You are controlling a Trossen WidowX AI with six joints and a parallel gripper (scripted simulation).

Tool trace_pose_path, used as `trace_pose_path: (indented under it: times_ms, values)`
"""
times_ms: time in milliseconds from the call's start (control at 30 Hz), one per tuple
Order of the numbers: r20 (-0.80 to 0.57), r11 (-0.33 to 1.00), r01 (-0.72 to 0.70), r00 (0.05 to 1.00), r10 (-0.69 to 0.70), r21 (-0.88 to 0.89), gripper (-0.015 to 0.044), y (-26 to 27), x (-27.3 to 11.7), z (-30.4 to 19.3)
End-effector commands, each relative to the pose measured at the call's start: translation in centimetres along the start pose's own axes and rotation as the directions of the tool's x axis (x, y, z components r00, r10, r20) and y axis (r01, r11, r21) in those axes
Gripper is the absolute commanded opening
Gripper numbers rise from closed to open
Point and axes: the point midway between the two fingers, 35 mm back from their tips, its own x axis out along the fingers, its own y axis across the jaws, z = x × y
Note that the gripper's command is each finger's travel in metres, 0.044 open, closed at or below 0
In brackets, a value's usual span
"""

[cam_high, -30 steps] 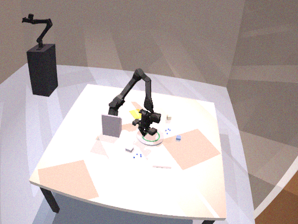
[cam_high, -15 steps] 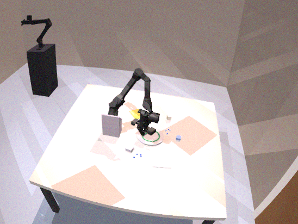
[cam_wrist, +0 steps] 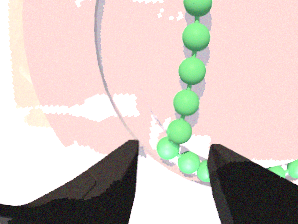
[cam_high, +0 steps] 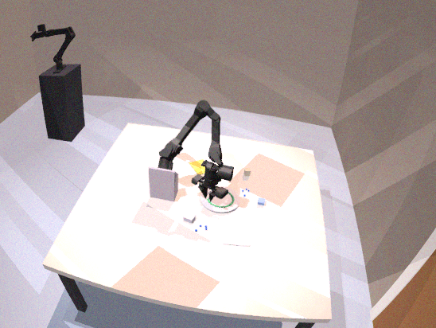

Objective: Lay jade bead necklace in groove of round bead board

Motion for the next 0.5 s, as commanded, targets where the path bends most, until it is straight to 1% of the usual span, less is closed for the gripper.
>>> trace_pose_path:
  times_ms: [0,267,467]
  values:
    - [0.0,1.0,0.0,1.0,0.0,-0.001,0.0236,0.0,-0.01,0.01]
    - [0.0,1.0,-0.004,1.0,0.004,0.01,0.044,0.13,-0.23,-0.08]
    - [-0.001,1.0,-0.006,1.0,0.006,0.01,0.044,0.13,-0.52,-0.08]
